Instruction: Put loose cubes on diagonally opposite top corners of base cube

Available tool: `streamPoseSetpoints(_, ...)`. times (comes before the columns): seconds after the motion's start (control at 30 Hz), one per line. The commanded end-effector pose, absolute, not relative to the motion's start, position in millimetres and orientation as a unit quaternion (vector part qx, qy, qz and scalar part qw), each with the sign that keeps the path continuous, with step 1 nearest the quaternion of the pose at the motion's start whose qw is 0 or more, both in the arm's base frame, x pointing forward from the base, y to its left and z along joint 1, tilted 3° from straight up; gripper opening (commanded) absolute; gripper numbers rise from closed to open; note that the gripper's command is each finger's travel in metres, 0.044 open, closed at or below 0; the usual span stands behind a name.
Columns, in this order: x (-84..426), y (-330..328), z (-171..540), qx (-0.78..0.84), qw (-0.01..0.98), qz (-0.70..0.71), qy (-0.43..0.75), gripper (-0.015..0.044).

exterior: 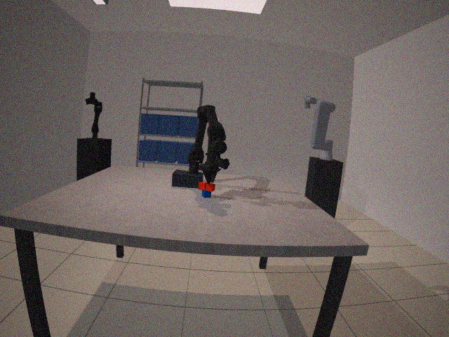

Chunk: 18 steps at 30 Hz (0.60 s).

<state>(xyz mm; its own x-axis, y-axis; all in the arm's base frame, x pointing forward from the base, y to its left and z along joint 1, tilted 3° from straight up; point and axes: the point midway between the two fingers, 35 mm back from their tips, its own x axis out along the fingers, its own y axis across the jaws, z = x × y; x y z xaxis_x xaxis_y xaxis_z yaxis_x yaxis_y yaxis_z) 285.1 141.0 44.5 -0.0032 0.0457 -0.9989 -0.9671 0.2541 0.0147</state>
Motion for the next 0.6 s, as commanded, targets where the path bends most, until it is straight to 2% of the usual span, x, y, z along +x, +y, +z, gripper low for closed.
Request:
streamPoseSetpoints(0.0, 286, 141, 53, -0.419, 0.570, 0.445, 0.549, 0.0205)
streamPoseSetpoints(0.57, 286, 139, 86, -0.419, 0.570, 0.445, 0.549, 0.0205)
